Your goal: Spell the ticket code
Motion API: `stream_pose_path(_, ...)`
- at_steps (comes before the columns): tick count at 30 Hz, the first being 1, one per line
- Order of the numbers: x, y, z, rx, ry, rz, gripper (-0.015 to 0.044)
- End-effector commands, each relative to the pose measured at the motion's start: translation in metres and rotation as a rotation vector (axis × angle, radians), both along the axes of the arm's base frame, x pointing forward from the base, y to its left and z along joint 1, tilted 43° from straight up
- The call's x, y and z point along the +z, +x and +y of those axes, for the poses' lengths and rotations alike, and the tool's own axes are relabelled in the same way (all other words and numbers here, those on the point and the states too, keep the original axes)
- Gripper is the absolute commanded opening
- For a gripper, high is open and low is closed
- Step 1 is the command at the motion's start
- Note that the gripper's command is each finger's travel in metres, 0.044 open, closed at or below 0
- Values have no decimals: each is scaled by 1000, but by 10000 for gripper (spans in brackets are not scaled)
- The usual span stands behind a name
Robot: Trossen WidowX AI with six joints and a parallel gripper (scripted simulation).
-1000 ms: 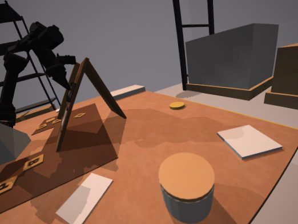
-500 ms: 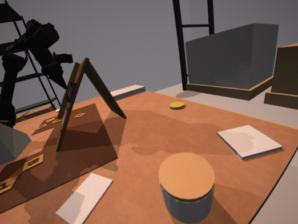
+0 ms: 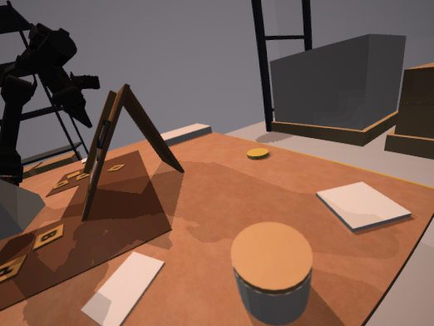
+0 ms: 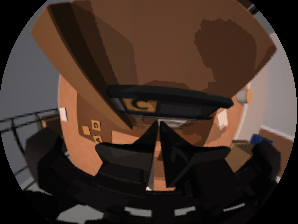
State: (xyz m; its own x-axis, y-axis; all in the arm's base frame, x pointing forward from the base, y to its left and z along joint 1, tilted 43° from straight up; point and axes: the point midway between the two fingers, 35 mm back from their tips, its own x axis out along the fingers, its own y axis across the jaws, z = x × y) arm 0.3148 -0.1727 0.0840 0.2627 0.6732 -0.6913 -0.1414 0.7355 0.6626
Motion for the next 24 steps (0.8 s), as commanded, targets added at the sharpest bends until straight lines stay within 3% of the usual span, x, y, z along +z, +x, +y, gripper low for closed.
stream_pose_path(1, 4, -9, -5, 33, -8, -94, 79)
stream_pose_path(8, 26, -55, -28, 193, -161, -605, 263)
stream_pose_path(15, 47, -100, -42, 319, -499, -1062, 440)
stream_pose_path(20, 59, -129, -47, 411, -835, -1296, 440)
stream_pose_path(24, 61, -133, -48, 425, -886, -1320, 440)
